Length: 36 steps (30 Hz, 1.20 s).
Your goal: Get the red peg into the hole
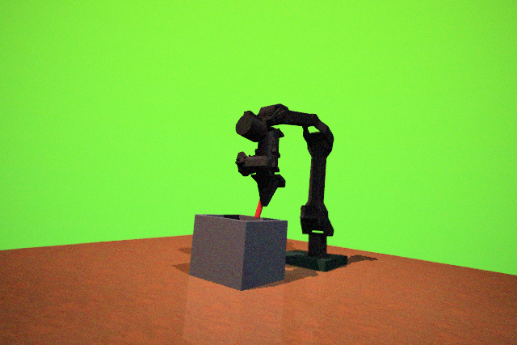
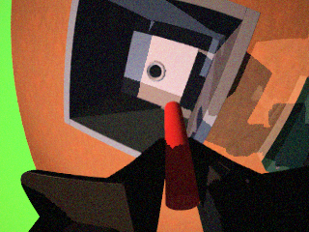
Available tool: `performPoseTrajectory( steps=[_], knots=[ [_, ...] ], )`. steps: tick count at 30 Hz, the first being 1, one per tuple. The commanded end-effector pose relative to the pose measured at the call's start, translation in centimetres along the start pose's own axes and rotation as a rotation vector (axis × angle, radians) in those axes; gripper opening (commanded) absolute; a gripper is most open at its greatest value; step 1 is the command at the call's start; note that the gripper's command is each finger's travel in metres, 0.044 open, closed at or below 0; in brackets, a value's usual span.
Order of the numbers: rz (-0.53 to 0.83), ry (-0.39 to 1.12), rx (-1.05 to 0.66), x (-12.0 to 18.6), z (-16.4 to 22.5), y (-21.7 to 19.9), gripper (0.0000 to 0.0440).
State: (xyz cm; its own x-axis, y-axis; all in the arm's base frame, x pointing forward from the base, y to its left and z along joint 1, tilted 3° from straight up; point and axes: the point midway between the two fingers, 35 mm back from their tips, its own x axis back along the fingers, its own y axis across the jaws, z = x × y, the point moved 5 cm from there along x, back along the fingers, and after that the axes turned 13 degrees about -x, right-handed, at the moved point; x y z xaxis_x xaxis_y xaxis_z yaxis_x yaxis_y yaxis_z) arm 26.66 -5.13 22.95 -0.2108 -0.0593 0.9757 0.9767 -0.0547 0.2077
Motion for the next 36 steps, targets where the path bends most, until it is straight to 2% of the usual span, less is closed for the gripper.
performPoseTrajectory(
  steps=[1, 14, 36],
  knots=[
    [0.012, 0.005, 0.002, -0.7, -0.6, 0.4, 0.0000],
    [0.040, 0.023, 0.022, -3.9, -2.4, 1.6, 0.0000],
    [0.069, 0.065, 0.118, -9.5, -3.0, 2.9, 0.0000]
  ],
)
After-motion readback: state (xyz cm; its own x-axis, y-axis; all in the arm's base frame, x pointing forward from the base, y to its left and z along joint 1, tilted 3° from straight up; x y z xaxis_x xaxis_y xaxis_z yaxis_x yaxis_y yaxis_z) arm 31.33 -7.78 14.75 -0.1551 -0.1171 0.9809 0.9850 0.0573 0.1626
